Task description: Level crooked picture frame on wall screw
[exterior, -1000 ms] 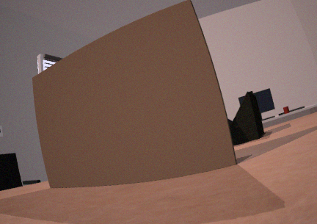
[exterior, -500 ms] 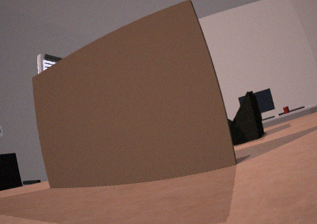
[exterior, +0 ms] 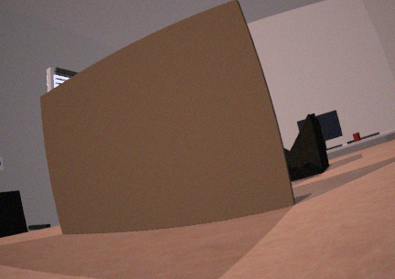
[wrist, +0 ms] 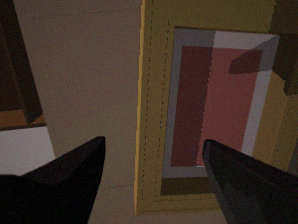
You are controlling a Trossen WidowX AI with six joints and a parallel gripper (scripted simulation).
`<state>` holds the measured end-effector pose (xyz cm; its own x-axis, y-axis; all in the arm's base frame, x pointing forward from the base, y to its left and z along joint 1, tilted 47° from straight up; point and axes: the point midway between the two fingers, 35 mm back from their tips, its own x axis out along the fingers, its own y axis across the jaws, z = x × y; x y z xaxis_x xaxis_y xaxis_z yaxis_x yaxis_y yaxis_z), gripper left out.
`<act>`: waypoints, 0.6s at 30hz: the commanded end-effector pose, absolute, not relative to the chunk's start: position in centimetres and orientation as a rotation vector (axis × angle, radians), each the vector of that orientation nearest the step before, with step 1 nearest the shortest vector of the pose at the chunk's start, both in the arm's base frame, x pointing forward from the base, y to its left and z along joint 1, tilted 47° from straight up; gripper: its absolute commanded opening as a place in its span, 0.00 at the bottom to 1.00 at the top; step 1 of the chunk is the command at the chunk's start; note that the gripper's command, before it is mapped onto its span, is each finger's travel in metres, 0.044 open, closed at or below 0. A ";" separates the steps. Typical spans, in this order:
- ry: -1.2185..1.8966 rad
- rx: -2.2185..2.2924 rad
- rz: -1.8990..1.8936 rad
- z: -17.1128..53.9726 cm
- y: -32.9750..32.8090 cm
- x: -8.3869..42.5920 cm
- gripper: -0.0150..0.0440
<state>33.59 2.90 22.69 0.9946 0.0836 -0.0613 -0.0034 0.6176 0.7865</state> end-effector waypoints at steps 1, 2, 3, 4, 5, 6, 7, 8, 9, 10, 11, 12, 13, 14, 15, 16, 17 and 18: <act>0.093 0.899 0.055 22.4 3.1 35.1 0.69; 0.093 0.899 0.055 22.4 3.1 35.1 0.69; 0.093 0.899 0.055 22.4 3.1 35.1 0.69; 0.093 0.899 0.055 22.4 3.1 35.1 0.69; 0.093 0.899 0.055 22.4 3.1 35.1 0.69; 0.093 0.899 0.055 22.4 3.1 35.1 0.69; 0.093 0.899 0.055 22.4 3.1 35.1 0.69; 0.093 0.899 0.055 22.4 3.1 35.1 0.69; 0.093 0.899 0.055 22.4 3.1 35.1 0.69; 0.093 0.899 0.055 22.4 3.1 35.1 0.69; 0.093 0.899 0.055 22.4 3.1 35.1 0.69; 0.093 0.899 0.055 22.4 3.1 35.1 0.69; 0.093 0.899 0.055 22.4 3.1 35.1 0.69; 0.093 0.899 0.055 22.4 3.1 35.1 0.69; 0.093 0.899 0.055 22.4 3.1 35.2 0.69; 0.093 0.899 0.055 22.4 3.1 35.2 0.69; 0.093 0.899 0.055 22.4 3.1 35.3 0.69; 0.093 0.899 0.055 22.4 3.1 35.5 0.69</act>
<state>35.21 3.04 22.32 0.9947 0.0836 -0.0593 -0.0050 0.6172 0.7868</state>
